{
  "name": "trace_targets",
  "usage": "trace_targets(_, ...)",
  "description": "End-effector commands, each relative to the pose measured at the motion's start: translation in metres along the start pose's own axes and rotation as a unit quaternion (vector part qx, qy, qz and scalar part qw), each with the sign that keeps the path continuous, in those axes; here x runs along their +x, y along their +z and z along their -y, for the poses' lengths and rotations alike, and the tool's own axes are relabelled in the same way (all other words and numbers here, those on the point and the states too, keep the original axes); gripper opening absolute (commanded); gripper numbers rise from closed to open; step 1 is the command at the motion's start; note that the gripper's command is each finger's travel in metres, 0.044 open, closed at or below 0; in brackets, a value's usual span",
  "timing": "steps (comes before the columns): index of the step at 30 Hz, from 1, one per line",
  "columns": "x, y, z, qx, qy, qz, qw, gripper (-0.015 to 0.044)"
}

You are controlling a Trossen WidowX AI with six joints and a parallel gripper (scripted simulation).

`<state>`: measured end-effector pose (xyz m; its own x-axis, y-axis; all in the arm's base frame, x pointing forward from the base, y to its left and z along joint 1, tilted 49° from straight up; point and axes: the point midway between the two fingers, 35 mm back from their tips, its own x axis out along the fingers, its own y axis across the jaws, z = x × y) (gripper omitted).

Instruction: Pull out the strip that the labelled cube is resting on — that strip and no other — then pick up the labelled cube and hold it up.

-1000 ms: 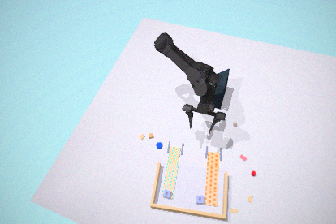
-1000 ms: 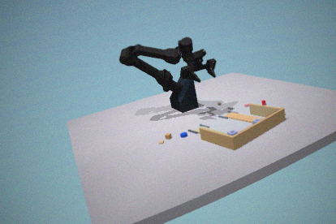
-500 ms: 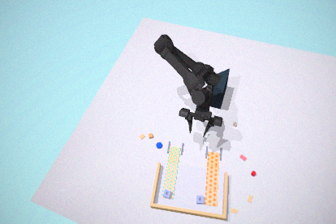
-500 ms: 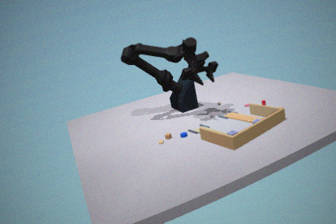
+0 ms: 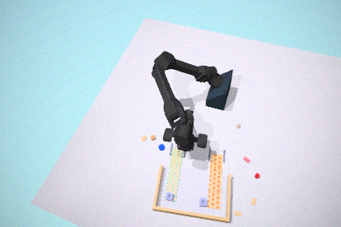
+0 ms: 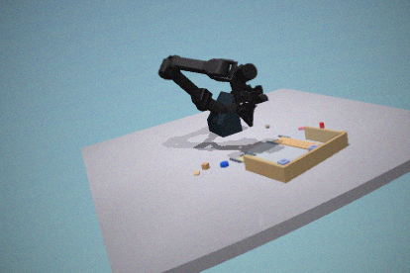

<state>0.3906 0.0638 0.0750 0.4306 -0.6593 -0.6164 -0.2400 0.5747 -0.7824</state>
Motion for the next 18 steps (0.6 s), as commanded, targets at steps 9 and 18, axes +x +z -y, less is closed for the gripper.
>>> trace_targets(9, 0.036, -0.013, 0.042, -0.010, 0.030, -0.141, 0.990, 0.0000)
trace_targets(18, 0.047, -0.015, 0.041, -0.010, 0.030, -0.141, 0.990, 0.0000)
